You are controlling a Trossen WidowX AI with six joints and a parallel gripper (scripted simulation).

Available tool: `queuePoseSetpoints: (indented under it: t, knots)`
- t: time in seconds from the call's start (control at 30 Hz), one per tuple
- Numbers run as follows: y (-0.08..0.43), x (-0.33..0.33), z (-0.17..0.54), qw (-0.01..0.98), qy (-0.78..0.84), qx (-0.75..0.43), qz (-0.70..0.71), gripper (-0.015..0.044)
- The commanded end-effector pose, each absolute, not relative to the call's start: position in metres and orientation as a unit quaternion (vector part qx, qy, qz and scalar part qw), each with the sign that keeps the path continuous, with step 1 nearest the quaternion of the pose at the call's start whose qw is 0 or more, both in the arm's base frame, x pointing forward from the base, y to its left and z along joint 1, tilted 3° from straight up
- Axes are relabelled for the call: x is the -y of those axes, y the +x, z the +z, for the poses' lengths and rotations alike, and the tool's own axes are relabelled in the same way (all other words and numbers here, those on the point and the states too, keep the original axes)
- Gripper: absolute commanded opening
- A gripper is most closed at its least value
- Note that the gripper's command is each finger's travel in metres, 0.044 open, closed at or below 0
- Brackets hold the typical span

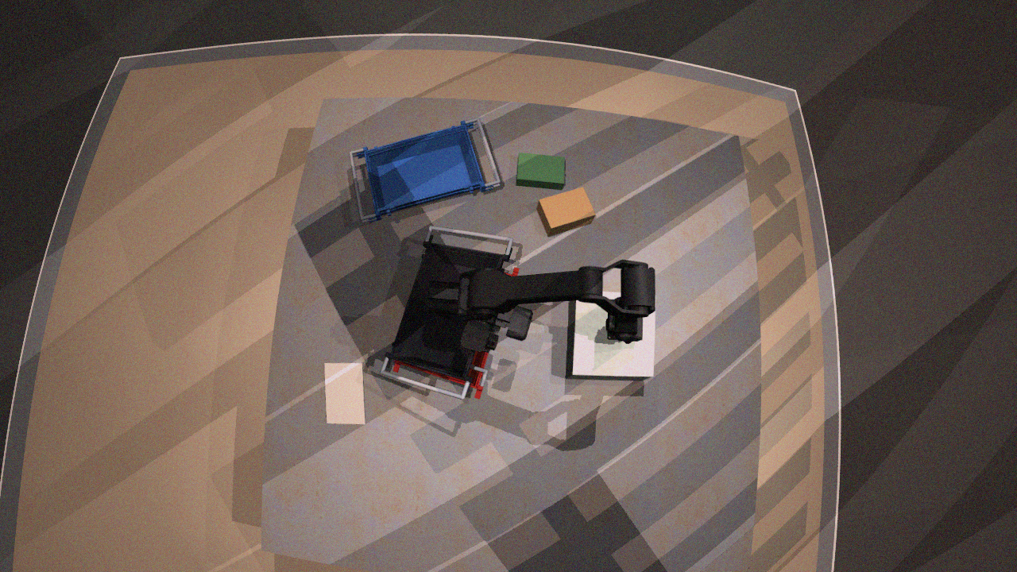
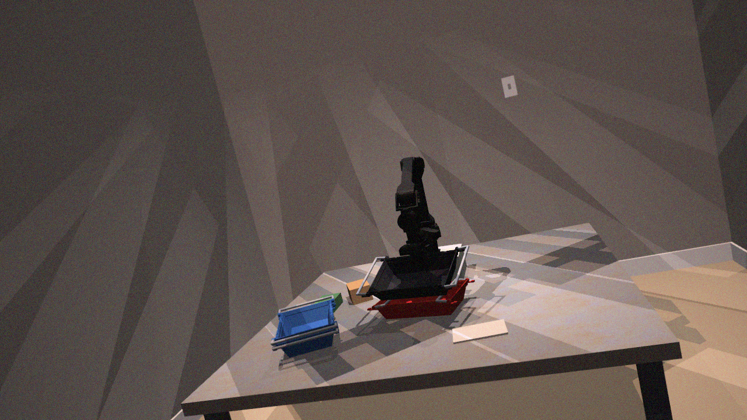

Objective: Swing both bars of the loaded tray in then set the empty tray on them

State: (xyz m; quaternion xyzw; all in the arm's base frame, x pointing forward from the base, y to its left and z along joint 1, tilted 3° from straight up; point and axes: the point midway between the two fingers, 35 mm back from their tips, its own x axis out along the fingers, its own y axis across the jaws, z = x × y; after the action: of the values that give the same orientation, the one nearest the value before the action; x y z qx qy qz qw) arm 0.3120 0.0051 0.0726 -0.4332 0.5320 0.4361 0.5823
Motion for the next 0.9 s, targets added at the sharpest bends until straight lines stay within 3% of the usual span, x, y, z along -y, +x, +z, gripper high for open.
queuePoseSetpoints:
  t: [0.0,0.87]
  knots:
    - [0.308,-0.007,0.068,0.581,-0.43,-0.534,0.439,0.0]
    - [0.303,-0.009,0.057,0.58,-0.429,-0.534,0.439,0.0]
